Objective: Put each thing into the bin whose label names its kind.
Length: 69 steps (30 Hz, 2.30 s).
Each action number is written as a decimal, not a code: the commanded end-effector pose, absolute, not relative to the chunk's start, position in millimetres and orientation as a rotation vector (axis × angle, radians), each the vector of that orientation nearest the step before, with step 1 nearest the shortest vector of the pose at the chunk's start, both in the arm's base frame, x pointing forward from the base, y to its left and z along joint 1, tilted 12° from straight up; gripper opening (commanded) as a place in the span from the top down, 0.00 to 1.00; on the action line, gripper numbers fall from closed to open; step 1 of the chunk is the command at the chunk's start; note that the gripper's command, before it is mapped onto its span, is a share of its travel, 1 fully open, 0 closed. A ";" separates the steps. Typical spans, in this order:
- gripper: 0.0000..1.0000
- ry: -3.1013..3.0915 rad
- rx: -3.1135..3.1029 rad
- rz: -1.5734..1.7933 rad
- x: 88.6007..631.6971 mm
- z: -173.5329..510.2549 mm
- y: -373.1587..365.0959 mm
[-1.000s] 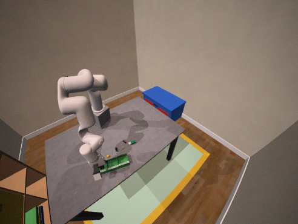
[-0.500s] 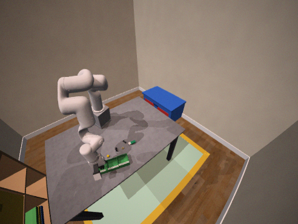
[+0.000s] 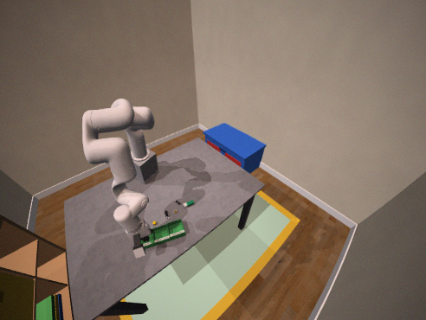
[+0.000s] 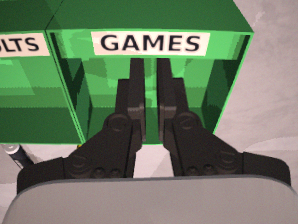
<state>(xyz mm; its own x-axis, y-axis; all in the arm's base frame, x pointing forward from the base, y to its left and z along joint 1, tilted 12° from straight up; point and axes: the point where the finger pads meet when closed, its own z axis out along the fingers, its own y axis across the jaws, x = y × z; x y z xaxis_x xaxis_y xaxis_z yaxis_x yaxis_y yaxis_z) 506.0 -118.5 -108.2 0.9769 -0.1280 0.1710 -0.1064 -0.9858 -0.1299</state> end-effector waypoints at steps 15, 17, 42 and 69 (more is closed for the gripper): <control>0.93 0.180 -3.005 -0.277 505.4 -96.4 -120.6; 0.93 0.180 -3.005 -0.277 504.9 -93.8 -120.9; 0.93 0.180 -3.005 -0.277 496.3 -48.8 -125.9; 0.93 0.179 -3.004 -0.277 508.6 -37.3 -43.3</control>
<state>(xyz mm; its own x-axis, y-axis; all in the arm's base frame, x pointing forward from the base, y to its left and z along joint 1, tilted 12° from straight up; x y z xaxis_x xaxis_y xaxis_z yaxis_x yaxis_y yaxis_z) 505.8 -50.6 -40.1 0.9768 -0.1261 0.1731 -0.1036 -0.9856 -0.1337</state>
